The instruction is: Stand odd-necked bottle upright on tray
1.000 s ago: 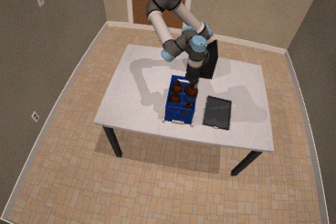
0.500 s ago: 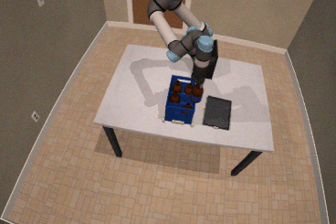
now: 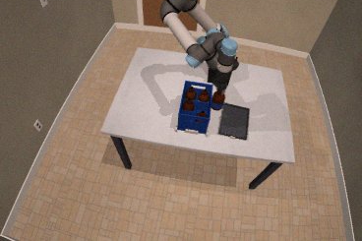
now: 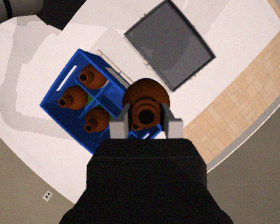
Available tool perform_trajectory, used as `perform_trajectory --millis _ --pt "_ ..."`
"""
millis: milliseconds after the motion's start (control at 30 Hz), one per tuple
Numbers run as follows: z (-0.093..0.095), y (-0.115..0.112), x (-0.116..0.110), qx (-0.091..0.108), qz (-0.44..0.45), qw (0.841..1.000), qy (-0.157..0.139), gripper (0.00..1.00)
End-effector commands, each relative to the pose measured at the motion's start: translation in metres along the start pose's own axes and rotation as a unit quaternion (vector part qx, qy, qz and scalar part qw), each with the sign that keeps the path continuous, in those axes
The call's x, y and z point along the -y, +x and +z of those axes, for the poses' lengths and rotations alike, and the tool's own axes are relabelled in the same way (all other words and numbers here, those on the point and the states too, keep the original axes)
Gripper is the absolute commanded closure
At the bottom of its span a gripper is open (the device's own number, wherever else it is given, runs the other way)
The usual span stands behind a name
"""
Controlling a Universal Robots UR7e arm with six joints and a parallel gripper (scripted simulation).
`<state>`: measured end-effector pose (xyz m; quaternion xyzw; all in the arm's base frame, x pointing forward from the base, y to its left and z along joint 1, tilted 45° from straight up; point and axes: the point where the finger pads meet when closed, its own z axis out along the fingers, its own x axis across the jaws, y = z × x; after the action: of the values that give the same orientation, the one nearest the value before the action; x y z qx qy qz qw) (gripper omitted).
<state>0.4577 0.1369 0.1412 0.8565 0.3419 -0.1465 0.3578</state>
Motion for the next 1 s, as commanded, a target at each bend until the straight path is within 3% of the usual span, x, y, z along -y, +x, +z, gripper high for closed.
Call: perform_trajectory --millis 0,967 --pt "0.000 0.005 0.010 0.000 0.001 1.000 0.000 1.00" --pt "-0.001 0.041 0.065 -0.002 0.002 1.000 0.000 1.00"
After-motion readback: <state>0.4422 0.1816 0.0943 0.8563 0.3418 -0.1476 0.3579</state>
